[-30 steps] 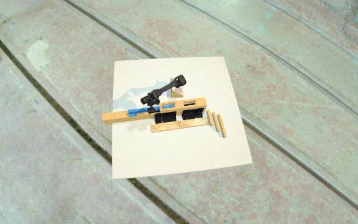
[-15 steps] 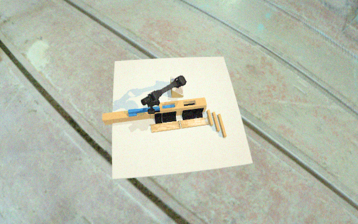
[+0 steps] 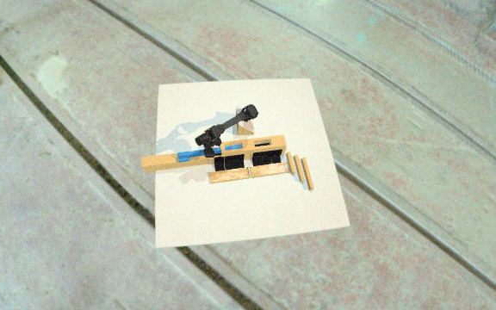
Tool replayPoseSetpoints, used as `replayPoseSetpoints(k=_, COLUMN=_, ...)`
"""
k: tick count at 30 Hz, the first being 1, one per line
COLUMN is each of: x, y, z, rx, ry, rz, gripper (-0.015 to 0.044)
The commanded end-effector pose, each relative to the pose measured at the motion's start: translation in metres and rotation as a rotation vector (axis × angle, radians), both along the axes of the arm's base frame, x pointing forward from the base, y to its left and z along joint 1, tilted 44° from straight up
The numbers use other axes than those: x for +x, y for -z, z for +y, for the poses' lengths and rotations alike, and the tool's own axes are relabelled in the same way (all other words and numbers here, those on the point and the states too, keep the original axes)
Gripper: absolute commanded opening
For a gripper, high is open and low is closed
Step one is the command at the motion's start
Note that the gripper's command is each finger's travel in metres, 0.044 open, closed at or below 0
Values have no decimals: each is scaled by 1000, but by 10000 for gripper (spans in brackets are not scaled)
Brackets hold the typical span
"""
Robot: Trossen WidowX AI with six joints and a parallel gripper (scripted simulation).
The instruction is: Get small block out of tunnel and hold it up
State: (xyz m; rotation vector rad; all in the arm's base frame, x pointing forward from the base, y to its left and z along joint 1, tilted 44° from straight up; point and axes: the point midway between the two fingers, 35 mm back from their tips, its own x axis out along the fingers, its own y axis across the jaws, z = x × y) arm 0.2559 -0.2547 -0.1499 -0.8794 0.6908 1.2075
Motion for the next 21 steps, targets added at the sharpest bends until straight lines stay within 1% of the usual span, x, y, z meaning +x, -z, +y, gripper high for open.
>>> replayPoseSetpoints(k=1, x=1, y=-2, z=3, rx=5, ry=5, rz=-3, gripper=0)
replayPoseSetpoints(k=21, x=0, y=-36, z=53, rx=16, ry=8, rz=-1, gripper=0)
